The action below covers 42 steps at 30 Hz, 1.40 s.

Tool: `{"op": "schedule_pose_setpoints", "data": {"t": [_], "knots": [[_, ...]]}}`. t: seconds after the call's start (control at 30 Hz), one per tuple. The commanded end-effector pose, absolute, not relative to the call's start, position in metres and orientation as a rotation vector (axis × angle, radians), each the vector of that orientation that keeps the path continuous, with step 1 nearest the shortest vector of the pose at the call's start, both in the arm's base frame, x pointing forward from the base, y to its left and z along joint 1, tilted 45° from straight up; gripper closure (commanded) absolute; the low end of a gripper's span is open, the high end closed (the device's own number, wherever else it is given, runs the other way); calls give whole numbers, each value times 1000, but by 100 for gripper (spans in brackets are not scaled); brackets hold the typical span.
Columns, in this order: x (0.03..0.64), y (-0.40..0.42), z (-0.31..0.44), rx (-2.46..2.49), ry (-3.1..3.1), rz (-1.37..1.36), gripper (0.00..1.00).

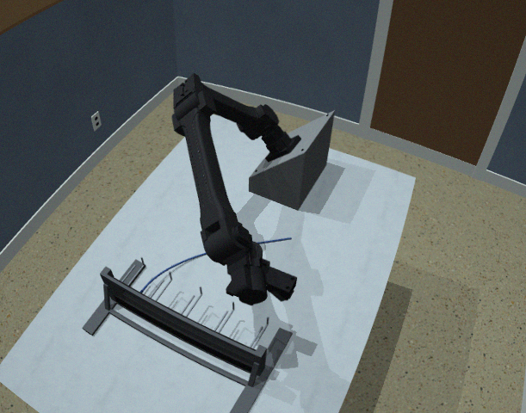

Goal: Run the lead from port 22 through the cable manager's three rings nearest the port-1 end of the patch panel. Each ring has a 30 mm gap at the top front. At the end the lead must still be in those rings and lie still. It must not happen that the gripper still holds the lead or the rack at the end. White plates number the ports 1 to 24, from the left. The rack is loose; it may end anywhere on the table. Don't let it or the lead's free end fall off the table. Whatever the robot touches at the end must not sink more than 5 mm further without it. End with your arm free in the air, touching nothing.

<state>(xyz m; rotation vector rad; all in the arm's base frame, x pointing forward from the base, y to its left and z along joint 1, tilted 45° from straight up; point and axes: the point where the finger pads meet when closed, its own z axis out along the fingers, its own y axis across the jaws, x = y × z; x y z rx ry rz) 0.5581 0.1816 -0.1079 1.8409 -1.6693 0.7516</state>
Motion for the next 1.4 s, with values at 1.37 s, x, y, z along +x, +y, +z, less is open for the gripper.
{"op": "schedule_pose_setpoints", "data": {"t": [1.37], "knots": [[569,147,-141,1846,-1681,759,100]]}}
